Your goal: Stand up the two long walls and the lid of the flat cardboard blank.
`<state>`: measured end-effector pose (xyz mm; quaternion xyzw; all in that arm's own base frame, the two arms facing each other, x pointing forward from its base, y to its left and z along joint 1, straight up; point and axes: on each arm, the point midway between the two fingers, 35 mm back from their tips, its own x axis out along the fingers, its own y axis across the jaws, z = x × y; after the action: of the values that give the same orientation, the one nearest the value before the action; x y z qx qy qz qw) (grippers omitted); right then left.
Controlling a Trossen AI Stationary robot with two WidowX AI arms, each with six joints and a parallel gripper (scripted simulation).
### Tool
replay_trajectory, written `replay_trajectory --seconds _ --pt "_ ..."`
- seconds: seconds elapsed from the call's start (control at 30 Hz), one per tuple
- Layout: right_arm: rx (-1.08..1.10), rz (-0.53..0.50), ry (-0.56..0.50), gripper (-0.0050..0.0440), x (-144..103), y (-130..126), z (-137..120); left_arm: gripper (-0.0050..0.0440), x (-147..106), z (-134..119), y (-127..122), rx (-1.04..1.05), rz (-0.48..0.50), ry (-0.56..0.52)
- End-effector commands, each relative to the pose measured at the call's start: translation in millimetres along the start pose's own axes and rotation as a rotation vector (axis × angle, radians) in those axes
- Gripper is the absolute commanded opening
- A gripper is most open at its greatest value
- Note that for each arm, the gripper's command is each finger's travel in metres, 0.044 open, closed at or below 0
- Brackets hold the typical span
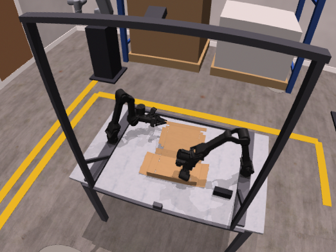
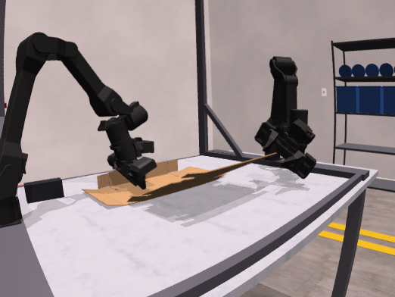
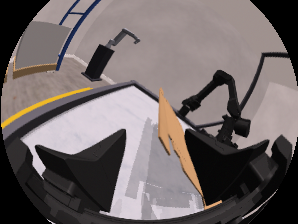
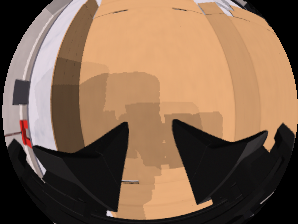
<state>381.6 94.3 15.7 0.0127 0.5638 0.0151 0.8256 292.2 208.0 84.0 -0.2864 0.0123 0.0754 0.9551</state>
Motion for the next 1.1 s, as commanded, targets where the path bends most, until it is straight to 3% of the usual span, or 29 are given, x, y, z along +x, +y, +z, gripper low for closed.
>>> replay_trajectory --seconds 0.0,0.7,1.03,1.07 --pt "-0.001 -0.024 0.136 0.0195 25.8 -7.2 -41.0 0.0279 7.9 2.4 -1.4 0.002 -0.005 -0.006" --pt "-0.001 -0.023 0.134 0.0195 24.3 -6.5 -38.1 0.0279 38.1 1.3 -9.8 -0.005 -0.009 -0.014" --pt "-0.002 -0.024 0.138 0.0195 23.4 -5.9 -36.2 0.0279 39.1 1.3 -10.1 -0.006 -0.010 -0.014" --pt "-0.002 -0.024 0.138 0.0195 23.5 -5.8 -36.2 0.0255 38.9 1.1 -9.9 -0.006 -0.010 -0.014"
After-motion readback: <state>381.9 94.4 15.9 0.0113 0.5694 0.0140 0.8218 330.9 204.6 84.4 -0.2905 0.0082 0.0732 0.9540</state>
